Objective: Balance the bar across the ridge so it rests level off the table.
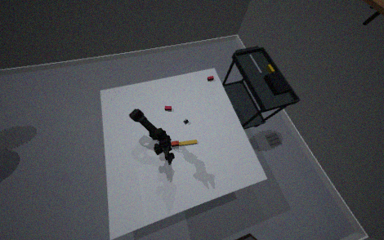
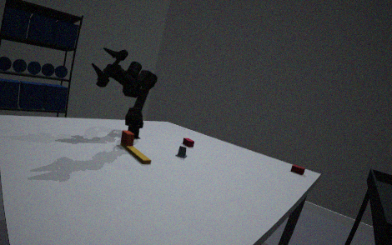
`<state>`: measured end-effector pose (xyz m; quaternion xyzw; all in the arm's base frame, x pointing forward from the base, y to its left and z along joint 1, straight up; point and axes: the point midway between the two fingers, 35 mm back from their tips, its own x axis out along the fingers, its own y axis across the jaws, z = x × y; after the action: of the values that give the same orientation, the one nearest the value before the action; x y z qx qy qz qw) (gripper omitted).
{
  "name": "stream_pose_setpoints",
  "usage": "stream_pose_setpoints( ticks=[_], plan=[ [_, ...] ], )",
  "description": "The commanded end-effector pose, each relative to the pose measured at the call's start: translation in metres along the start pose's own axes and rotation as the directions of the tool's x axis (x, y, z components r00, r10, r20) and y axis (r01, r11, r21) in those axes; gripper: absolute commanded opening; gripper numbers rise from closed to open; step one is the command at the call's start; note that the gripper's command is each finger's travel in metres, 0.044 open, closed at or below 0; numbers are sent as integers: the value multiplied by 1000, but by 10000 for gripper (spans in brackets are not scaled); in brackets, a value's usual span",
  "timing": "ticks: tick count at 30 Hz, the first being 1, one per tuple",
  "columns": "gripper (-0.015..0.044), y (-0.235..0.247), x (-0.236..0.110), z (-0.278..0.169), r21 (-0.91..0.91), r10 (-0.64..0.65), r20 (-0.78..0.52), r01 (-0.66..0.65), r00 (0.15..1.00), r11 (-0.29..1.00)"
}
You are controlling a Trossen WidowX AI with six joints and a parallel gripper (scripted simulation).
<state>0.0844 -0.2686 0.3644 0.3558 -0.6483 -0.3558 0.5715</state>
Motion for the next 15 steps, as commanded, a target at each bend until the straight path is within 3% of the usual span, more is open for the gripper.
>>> stream_pose_setpoints(
  ticks=[1, 4, 15],
  plan=[
    [374, 0, 0, -1, -5, -3, -3, 3, 1000, 1000],
    [315, -7, 3, -13, -71, -43, -46, 40, 998, 997],
    [315, -42, 7, -65, -402, -250, -224, 145, 942, 904]
  ],
)
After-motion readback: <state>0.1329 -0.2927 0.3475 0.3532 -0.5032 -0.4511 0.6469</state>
